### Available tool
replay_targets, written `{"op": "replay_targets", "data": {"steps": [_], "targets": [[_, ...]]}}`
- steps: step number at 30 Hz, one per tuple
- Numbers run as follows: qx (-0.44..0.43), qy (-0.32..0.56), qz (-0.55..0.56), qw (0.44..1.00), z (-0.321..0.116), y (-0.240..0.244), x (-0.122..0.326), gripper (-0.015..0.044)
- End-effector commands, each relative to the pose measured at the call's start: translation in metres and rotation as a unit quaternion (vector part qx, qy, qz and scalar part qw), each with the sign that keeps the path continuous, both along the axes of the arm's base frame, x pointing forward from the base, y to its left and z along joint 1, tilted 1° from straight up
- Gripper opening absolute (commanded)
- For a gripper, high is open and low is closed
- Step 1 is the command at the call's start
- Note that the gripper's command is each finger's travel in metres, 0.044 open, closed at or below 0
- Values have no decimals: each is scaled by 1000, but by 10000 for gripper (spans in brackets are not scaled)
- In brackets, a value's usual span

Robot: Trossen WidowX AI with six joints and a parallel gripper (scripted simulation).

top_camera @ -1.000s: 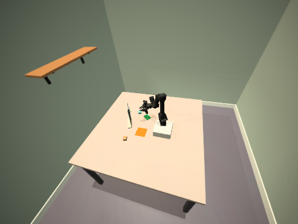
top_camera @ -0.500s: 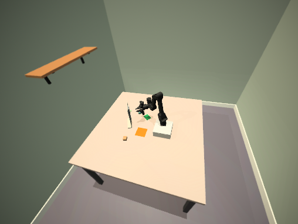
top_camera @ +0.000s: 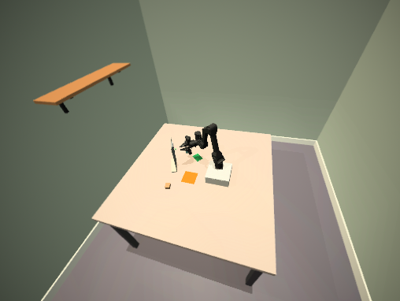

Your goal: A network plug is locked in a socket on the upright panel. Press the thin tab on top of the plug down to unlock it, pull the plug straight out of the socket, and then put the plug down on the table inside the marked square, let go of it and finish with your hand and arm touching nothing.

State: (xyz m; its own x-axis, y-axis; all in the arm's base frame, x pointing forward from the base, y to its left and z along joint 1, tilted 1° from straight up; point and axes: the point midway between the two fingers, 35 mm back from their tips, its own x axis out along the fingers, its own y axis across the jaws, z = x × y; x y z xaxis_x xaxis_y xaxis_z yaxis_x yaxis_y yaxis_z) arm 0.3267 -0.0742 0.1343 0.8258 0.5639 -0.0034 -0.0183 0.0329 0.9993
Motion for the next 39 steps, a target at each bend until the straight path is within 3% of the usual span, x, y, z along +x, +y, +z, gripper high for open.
{"op": "replay_targets", "data": {"steps": [1,25,39], "targets": [[0,-1,0,1000,2,1,8,156],[1,-3,0,1000,3,15,41,156],[1,-3,0,1000,3,15,41,63]]}}
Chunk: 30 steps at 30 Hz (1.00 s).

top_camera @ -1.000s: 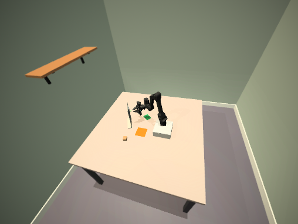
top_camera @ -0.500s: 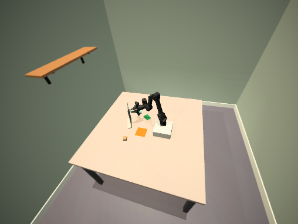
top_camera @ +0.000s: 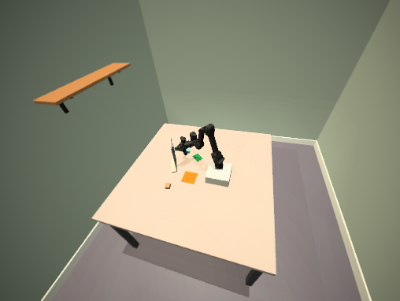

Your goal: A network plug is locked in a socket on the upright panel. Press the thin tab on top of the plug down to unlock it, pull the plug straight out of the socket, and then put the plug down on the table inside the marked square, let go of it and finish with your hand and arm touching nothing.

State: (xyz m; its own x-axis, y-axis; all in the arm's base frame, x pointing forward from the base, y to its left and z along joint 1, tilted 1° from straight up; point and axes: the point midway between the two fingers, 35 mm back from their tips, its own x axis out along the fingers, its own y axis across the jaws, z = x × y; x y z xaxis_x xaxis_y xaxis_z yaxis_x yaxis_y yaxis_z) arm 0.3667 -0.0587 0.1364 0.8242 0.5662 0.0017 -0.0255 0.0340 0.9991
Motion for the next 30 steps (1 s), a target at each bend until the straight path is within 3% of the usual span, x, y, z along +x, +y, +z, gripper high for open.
{"op": "replay_targets", "data": {"steps": [1,10,30], "targets": [[1,0,-2,1000,0,-1,1,56],[1,0,-2,1000,0,-1,1,0],[1,1,-2,1000,0,-5,-12,0]]}}
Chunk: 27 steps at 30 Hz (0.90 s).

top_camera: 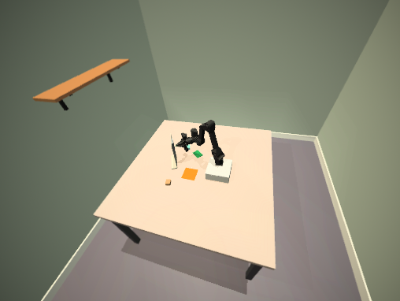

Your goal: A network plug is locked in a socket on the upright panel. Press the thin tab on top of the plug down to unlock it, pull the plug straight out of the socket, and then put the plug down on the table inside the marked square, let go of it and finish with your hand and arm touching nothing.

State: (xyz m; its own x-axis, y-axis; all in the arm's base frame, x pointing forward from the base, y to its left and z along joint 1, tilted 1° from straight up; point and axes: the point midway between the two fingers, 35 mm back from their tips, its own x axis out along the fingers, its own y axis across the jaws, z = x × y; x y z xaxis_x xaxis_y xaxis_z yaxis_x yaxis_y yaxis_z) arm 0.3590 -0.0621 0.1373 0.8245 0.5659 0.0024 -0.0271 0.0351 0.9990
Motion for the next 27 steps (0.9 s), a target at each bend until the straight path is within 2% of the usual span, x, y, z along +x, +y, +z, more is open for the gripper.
{"op": "replay_targets", "data": {"steps": [1,27], "targets": [[2,2,-1,1000,-1,-2,-5,0],[1,3,-1,1000,-1,-10,-22,0]]}}
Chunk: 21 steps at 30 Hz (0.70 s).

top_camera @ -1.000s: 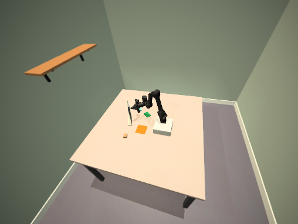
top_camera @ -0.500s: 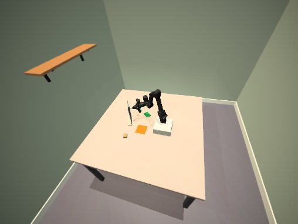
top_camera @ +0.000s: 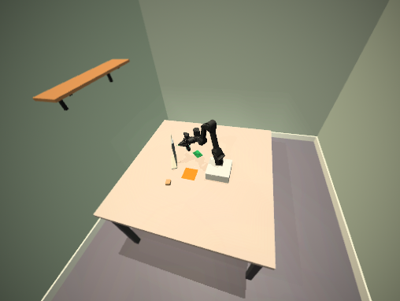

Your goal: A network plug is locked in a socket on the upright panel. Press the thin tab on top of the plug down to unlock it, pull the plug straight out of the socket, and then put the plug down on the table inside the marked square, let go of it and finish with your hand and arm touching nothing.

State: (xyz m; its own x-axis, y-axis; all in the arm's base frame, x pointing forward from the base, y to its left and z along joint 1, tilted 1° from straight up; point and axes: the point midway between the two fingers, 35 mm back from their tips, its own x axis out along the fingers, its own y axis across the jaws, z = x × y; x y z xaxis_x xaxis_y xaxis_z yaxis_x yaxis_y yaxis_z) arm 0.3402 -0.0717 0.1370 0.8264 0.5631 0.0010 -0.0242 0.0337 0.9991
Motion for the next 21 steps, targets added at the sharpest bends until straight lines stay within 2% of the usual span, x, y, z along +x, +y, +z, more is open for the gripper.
{"op": "replay_targets", "data": {"steps": [1,21], "targets": [[0,1,0,1000,-1,-1,-4,0],[0,2,0,1000,-2,-7,-16,0]]}}
